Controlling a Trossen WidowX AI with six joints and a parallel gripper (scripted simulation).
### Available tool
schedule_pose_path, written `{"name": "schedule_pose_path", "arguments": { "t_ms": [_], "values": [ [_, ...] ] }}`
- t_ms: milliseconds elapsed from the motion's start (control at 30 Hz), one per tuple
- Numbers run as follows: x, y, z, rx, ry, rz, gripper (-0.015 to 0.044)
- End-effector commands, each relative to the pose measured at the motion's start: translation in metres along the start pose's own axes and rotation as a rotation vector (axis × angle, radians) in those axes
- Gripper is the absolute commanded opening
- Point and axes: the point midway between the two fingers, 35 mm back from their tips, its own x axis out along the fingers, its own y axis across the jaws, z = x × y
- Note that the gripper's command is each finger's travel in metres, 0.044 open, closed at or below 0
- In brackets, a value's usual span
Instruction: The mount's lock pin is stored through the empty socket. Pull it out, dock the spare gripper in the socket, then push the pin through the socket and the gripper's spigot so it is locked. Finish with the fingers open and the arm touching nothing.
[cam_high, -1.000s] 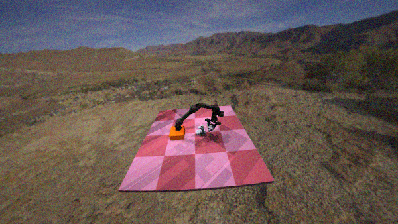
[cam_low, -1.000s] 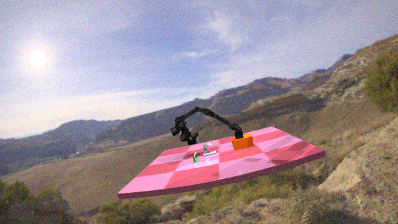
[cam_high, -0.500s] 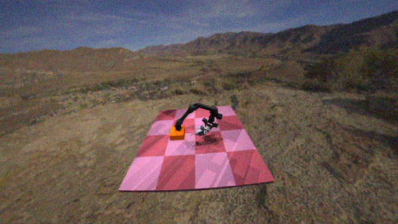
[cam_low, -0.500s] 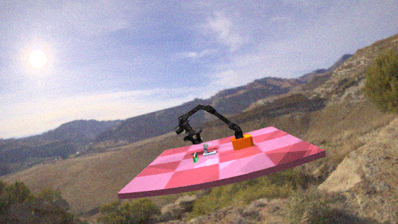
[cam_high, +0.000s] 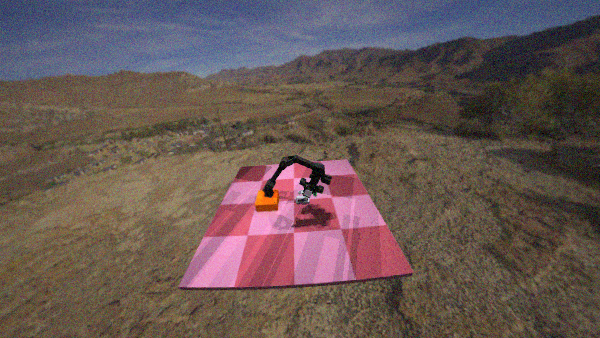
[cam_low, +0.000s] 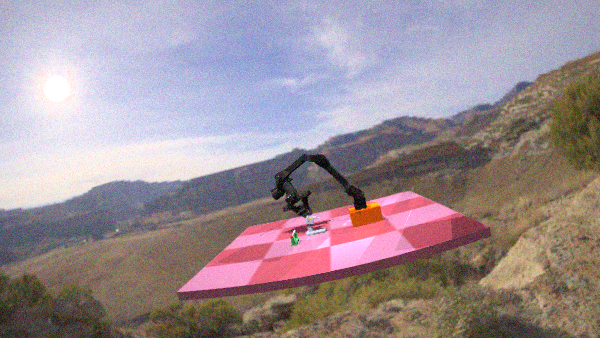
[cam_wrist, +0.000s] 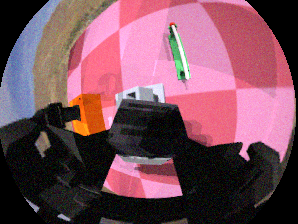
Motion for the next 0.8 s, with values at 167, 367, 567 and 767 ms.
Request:
{"name": "schedule_pose_path", "arguments": {
  "t_ms": [167, 367, 567, 767],
  "values": [
    [-0.003, 0.024, 0.0, -0.13, -0.185, 0.006, 0.0],
    [-0.003, 0.039, 0.002, -0.211, -0.307, -0.008, 0.0],
    [-0.005, 0.052, 0.004, -0.289, -0.429, -0.042, 0.0],
    [-0.008, 0.065, 0.006, -0.362, -0.546, -0.097, 0.0]
  ]
}}
